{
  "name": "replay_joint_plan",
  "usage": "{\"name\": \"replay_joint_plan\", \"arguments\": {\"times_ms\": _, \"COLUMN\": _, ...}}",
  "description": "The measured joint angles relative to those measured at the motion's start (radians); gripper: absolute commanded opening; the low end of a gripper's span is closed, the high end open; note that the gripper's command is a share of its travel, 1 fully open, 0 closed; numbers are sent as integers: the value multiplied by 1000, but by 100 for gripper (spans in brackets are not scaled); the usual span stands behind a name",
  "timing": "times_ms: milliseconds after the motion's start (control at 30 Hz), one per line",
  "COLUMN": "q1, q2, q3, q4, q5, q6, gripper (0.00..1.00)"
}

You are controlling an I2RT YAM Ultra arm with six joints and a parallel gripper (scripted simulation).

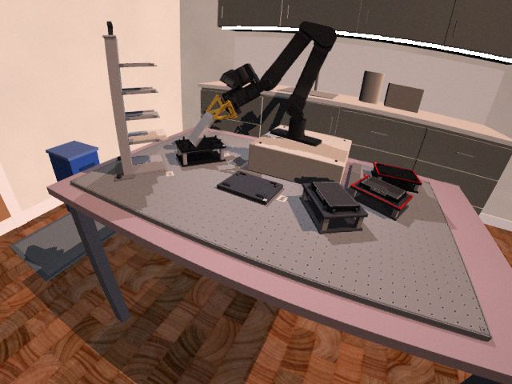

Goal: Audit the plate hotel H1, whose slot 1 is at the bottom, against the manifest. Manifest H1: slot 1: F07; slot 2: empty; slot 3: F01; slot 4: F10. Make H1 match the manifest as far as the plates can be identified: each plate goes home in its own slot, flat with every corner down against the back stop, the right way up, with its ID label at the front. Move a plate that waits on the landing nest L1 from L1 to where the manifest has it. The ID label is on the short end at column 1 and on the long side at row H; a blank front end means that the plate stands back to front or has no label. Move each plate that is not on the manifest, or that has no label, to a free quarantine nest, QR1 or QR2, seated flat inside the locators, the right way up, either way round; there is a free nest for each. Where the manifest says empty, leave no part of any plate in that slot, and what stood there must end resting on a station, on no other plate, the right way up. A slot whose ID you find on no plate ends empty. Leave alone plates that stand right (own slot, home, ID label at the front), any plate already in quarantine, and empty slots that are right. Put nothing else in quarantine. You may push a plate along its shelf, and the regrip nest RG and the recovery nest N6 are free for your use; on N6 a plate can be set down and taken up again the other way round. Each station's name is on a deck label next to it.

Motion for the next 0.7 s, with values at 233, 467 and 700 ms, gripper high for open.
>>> {"name": "replay_joint_plan", "arguments": {"times_ms": 233, "q1": 0, "q2": 18, "q3": -8, "q4": 30, "q5": -2, "q6": 0, "gripper": 86}}
{"name": "replay_joint_plan", "arguments": {"times_ms": 467, "q1": 0, "q2": 39, "q3": -16, "q4": 41, "q5": 4, "q6": 0, "gripper": 86}}
{"name": "replay_joint_plan", "arguments": {"times_ms": 700, "q1": 0, "q2": 62, "q3": -26, "q4": 57, "q5": 8, "q6": 0, "gripper": 86}}
